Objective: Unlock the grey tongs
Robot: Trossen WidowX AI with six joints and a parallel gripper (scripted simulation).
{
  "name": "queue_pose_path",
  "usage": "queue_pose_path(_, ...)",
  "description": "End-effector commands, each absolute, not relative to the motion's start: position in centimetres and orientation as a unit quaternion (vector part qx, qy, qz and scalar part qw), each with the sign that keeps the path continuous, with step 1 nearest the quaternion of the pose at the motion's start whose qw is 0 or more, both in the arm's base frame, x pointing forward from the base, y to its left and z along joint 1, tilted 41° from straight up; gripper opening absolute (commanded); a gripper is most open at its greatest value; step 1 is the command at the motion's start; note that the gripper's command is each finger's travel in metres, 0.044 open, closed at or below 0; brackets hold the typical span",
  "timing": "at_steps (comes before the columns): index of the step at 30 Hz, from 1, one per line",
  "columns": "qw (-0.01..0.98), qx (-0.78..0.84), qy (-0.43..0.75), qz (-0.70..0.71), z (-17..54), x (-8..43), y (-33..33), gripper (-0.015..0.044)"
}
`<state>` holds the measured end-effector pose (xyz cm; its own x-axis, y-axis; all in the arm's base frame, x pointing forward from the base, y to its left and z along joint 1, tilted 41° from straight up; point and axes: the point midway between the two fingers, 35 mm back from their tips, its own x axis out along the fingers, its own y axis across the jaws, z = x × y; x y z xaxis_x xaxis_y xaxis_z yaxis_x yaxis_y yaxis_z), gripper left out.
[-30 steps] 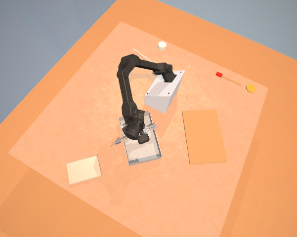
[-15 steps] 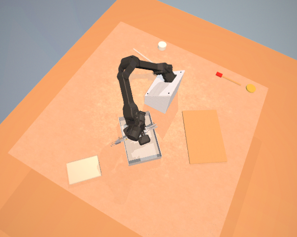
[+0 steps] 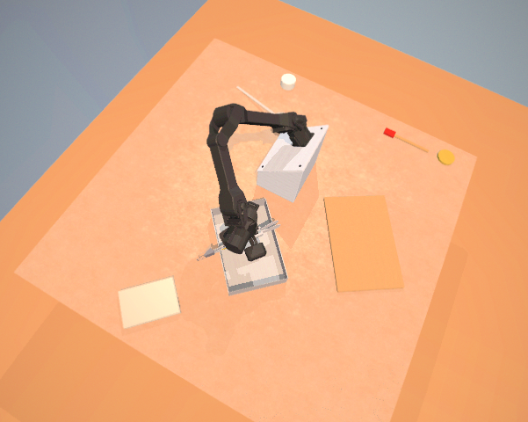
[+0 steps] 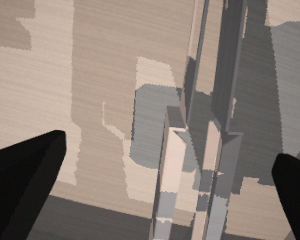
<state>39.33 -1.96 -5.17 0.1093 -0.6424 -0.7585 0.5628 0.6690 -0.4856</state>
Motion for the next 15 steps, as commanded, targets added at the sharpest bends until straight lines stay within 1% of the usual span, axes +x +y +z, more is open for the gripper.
queue_pose_path(1, 0.742, -0.043, 0.533, -0.406, -5.9, 39.2, -2.6, 0.0440)
queue_pose_path(15, 0.741, -0.043, 0.532, -0.407, -7.6, 39.3, -4.1, 0.0440)
